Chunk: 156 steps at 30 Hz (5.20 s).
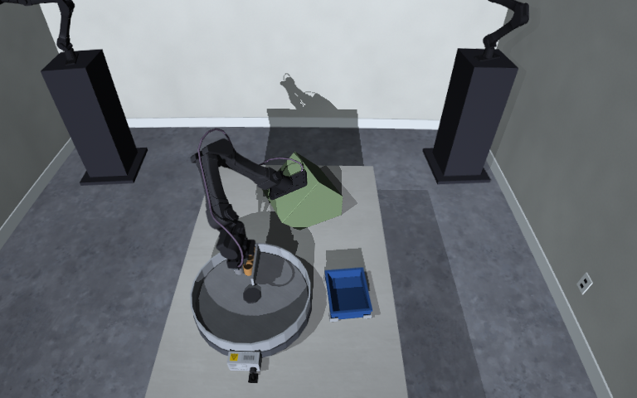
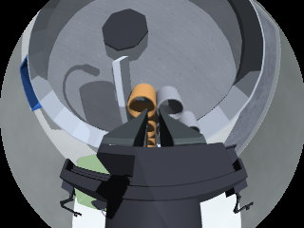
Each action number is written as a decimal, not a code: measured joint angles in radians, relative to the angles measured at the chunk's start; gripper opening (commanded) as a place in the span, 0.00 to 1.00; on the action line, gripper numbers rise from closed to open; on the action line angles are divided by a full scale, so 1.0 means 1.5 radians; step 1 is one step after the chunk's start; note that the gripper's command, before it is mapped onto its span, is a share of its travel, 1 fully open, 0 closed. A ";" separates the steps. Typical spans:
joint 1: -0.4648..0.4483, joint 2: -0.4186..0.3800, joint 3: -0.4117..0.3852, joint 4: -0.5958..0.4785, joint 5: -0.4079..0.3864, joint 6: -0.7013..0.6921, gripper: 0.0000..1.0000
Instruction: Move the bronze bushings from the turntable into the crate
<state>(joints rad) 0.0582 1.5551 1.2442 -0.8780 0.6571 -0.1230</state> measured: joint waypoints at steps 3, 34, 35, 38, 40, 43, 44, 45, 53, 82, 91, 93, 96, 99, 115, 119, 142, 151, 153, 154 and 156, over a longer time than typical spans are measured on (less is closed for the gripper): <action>-0.009 0.006 -0.008 0.011 -0.001 -0.004 0.15; -0.008 0.006 -0.012 0.022 -0.003 -0.009 0.15; -0.008 0.006 -0.012 0.022 -0.003 -0.009 0.15; -0.008 0.006 -0.012 0.022 -0.003 -0.009 0.15; -0.008 0.006 -0.012 0.022 -0.003 -0.010 0.15; -0.008 0.006 -0.012 0.023 -0.003 -0.011 0.15; -0.008 0.006 -0.012 0.024 -0.003 -0.012 0.15; -0.008 0.006 -0.012 0.024 -0.003 -0.013 0.15; -0.010 0.006 -0.012 0.027 -0.004 -0.014 0.15; -0.010 0.006 -0.012 0.028 -0.004 -0.014 0.15; -0.012 0.006 -0.021 0.033 -0.005 -0.016 0.15; -0.012 0.006 -0.024 0.033 -0.005 -0.017 0.15; -0.012 0.006 -0.023 0.035 -0.005 -0.017 0.15; -0.012 0.006 -0.023 0.035 -0.005 -0.017 0.15; -0.012 0.006 -0.024 0.036 -0.005 -0.017 0.15; -0.012 0.006 -0.024 0.036 -0.005 -0.017 0.15; -0.012 0.006 -0.023 0.036 -0.005 -0.017 0.15; -0.012 0.006 -0.023 0.036 -0.005 -0.017 0.15; -0.012 0.006 -0.023 0.036 -0.005 -0.017 0.15; -0.012 0.006 -0.023 0.036 -0.005 -0.017 0.15; -0.012 0.006 -0.023 0.036 -0.005 -0.017 0.15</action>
<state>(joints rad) 0.0399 1.5639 1.2091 -0.8242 0.6498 -0.1482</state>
